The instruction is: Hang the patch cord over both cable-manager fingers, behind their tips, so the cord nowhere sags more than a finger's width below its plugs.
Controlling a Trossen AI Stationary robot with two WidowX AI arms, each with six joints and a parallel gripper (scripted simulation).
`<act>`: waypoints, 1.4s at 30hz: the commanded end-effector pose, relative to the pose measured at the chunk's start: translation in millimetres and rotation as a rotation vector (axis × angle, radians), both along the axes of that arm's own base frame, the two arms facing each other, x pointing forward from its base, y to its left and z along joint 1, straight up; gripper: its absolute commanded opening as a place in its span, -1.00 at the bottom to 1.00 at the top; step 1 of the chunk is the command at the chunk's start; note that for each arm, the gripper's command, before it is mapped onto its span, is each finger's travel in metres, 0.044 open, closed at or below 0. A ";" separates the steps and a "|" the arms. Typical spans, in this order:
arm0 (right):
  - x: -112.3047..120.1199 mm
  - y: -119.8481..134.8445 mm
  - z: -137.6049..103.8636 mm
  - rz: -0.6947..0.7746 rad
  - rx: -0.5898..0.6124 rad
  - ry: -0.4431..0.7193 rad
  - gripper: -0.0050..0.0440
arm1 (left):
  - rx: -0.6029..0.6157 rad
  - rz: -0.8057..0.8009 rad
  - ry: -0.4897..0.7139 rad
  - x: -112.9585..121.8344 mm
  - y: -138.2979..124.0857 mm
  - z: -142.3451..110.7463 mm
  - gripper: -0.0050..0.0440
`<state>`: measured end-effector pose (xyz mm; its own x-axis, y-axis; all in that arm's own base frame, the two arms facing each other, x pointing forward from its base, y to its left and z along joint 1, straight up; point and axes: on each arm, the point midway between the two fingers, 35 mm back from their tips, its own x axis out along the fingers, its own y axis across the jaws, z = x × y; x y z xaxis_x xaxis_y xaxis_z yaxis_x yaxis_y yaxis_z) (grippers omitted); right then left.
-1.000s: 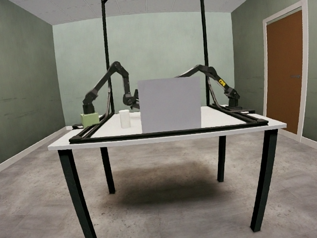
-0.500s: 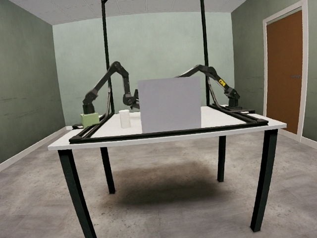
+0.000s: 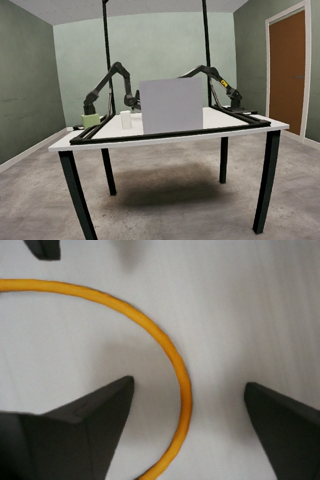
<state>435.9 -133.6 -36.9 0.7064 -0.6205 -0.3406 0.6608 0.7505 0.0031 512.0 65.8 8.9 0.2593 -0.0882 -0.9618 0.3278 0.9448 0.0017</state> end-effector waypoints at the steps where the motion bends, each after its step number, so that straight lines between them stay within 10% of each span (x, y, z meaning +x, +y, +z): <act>1: 3.1 -0.1 7.5 0.000 -0.004 -0.018 1.00 | 0.009 0.001 -0.017 2.7 1.9 6.3 0.12; 10: 3.1 -0.1 7.5 0.000 -0.004 -0.018 1.00 | 0.009 0.001 -0.017 2.7 1.9 6.3 -0.71; 42: 3.1 -0.1 7.5 0.000 -0.004 -0.018 1.00 | 0.009 0.001 -0.014 2.6 1.9 6.1 -0.71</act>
<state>435.9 -133.6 -36.9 0.7064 -0.6205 -0.3406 0.6608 0.7505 0.0031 512.1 66.4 8.8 0.2598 -0.0854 -0.9619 0.3268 0.9451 0.0044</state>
